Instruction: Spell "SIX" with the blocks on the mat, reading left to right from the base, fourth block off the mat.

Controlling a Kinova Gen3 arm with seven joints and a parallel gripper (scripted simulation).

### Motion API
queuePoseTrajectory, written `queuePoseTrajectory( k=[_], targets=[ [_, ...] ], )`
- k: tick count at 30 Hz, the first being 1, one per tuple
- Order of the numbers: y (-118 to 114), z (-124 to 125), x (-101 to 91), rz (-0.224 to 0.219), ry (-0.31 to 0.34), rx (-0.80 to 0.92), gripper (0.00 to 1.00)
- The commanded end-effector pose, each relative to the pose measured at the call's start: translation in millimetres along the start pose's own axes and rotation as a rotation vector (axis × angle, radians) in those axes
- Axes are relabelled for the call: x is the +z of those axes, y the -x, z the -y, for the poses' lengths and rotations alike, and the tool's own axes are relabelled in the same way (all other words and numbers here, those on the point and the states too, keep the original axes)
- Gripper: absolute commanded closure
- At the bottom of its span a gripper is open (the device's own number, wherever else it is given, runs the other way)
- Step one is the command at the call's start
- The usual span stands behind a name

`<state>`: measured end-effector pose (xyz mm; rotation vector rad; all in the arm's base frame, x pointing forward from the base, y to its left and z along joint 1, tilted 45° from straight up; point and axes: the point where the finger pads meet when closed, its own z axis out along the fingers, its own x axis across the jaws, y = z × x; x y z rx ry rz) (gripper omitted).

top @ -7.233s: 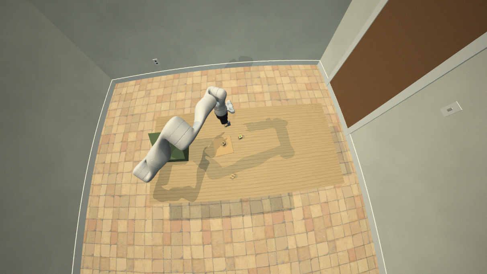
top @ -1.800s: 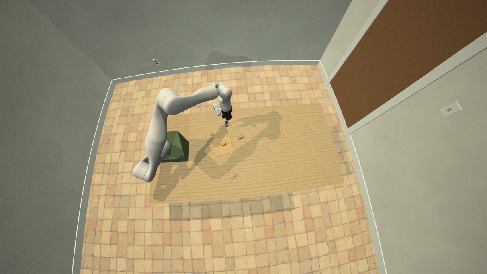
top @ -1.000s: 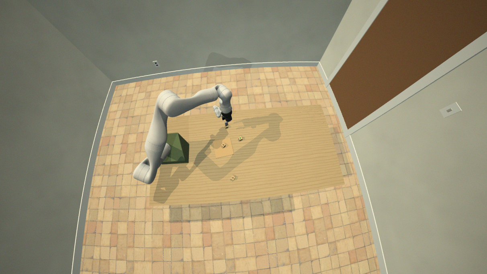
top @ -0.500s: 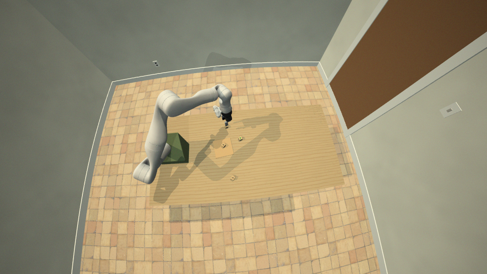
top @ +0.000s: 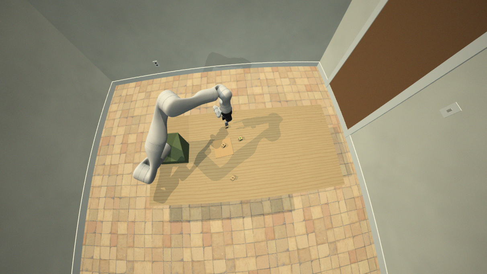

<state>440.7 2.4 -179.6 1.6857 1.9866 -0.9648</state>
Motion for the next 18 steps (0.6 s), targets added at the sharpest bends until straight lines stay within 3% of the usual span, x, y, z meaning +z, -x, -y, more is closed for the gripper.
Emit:
queuePoseTrajectory(
  k=[1,18],
  targets=[
    [-0.1,-0.4,0.7,0.000,0.001,0.000,0.00],
    [-0.3,-0.2,18.3,0.000,0.001,0.000,0.00]
  ],
)
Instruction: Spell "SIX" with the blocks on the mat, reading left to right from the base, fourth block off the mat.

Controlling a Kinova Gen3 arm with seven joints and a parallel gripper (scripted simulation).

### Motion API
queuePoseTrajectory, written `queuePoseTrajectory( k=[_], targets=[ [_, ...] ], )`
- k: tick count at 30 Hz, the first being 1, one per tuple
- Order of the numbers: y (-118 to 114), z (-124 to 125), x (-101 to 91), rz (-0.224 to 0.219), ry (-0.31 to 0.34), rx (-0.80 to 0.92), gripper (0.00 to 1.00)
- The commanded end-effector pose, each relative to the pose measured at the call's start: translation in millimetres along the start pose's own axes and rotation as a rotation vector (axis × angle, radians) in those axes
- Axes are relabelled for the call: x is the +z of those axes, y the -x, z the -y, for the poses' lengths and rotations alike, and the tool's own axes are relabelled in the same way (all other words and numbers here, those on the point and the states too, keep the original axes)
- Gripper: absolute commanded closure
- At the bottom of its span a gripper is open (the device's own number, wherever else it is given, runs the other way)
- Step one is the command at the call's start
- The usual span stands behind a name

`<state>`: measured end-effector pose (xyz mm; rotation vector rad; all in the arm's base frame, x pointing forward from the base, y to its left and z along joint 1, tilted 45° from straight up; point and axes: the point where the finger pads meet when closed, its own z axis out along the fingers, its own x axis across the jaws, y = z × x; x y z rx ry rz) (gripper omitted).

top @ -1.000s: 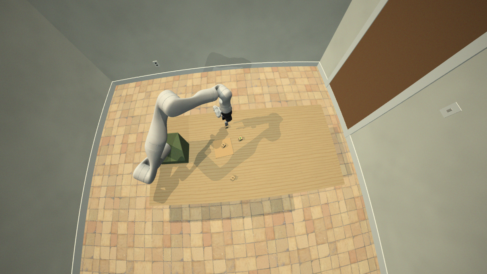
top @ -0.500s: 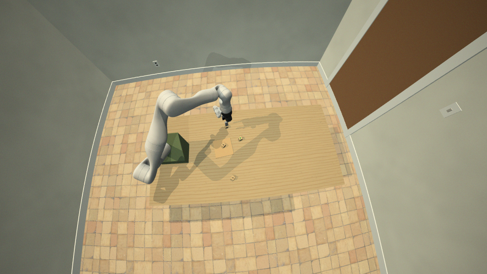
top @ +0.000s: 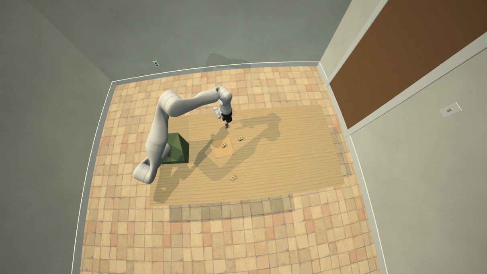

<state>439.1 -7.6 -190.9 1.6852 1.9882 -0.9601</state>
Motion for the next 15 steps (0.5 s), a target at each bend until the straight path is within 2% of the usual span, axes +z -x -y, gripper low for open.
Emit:
queuePoseTrajectory(
  k=[1,15],
  targets=[
    [0.4,0.7,4.8,0.001,-0.002,0.000,0.00],
    [0.2,1.0,23.2,0.001,-0.002,0.000,0.00]
  ],
)
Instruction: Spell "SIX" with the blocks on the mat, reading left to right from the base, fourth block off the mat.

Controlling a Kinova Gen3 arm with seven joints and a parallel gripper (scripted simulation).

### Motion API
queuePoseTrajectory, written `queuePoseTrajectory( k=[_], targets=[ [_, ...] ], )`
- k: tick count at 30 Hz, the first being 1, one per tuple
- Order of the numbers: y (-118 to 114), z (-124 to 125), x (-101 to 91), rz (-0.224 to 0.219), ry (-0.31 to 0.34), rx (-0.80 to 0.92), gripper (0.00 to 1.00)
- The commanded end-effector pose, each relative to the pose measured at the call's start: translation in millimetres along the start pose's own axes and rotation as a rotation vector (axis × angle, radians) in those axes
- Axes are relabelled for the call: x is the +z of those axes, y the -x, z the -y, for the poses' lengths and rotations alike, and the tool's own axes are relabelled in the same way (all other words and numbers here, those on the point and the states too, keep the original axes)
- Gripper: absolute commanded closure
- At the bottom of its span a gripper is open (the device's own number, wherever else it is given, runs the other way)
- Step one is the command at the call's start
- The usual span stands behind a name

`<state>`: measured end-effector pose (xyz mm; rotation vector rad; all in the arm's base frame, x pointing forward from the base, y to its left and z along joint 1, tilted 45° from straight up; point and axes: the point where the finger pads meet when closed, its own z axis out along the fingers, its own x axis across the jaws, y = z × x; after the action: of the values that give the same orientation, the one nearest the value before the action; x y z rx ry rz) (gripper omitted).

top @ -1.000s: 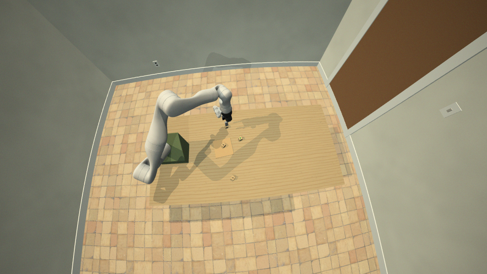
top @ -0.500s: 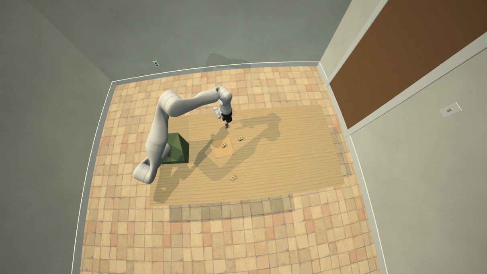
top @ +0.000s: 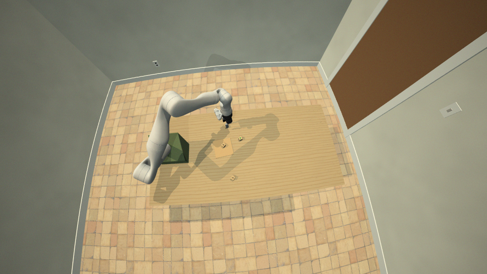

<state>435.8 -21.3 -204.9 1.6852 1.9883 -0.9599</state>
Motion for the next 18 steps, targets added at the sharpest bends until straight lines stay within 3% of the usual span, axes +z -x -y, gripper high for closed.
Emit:
queuePoseTrajectory(
  k=[1,18],
  targets=[
    [0.4,0.8,4.5,0.001,-0.003,0.000,0.00],
    [0.3,0.9,14.5,0.001,-0.003,0.000,0.00]
  ],
)
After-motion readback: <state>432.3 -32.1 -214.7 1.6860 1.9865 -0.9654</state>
